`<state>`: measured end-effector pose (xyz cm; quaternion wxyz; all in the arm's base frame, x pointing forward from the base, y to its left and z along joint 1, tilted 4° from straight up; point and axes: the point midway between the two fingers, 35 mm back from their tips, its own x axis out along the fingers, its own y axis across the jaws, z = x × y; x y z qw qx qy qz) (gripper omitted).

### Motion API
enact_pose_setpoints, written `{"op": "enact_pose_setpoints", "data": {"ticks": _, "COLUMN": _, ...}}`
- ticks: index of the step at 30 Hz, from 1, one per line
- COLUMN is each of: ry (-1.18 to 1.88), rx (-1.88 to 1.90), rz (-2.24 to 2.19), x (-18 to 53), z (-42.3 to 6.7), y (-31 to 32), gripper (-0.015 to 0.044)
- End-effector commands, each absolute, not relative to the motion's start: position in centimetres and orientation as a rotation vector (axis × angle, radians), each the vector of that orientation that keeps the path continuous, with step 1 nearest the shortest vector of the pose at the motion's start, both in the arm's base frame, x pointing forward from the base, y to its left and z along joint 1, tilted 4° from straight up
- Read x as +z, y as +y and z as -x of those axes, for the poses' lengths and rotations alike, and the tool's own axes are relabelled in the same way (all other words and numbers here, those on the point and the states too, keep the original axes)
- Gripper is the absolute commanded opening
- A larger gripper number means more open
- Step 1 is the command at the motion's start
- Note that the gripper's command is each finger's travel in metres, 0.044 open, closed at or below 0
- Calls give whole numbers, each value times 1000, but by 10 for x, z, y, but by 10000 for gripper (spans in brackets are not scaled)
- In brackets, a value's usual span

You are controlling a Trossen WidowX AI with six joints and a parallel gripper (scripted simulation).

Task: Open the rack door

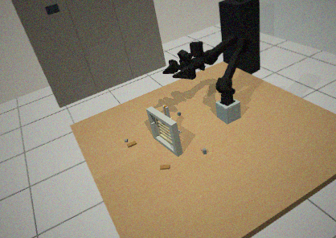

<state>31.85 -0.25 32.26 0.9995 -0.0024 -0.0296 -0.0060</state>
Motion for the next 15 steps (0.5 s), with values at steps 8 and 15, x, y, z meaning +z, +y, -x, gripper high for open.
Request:
{"op": "enact_pose_setpoints", "data": {"ticks": 8, "ry": 106, "rx": -48, "rz": 38, "x": 306, "z": -340, "y": -15, "gripper": 282}}
{"op": "enact_pose_setpoints", "data": {"ticks": 15, "ry": 286, "rx": -81, "rz": 68, "x": 285, "z": -357, "y": -29, "gripper": 282}}
